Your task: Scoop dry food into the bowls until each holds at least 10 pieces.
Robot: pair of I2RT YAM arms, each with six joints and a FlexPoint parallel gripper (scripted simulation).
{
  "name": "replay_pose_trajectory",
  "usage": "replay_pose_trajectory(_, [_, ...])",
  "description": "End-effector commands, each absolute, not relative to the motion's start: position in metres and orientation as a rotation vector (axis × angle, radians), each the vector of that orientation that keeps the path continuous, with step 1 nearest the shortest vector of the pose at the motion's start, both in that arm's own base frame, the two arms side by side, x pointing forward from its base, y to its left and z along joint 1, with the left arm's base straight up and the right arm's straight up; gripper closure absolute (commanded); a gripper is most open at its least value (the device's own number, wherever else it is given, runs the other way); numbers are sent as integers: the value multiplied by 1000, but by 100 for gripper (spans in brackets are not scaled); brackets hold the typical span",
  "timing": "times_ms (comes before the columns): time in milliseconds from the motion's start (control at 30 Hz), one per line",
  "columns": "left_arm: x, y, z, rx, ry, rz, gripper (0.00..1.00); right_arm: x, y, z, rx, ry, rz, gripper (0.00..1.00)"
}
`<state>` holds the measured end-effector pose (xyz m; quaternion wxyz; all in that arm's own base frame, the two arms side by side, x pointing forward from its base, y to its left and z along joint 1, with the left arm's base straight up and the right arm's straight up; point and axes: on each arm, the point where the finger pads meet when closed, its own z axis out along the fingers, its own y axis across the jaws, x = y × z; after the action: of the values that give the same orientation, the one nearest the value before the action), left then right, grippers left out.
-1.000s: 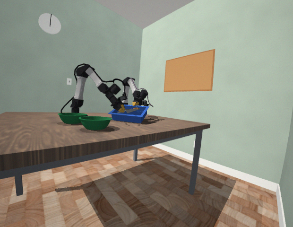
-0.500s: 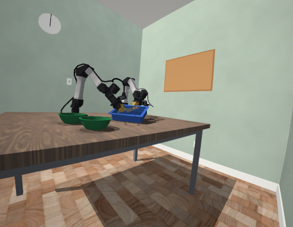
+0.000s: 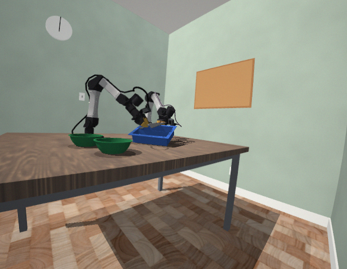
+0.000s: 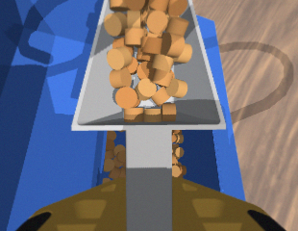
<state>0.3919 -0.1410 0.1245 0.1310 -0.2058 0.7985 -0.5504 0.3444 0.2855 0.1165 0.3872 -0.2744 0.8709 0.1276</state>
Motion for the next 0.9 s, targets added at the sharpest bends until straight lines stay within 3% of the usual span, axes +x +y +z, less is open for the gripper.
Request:
replay_pose_trajectory(0, [388,-144,121,-557,2323,-1597,100,355,295,157,-648,2121,363,100])
replay_pose_trajectory(367, [388,-144,121,-557,2323,-1597,100,354,305,170,-661,2077,397,100])
replay_pose_trajectory(867, [388,-144,121,-557,2323,-1597,100,336,225,125,-828,2293,376,100])
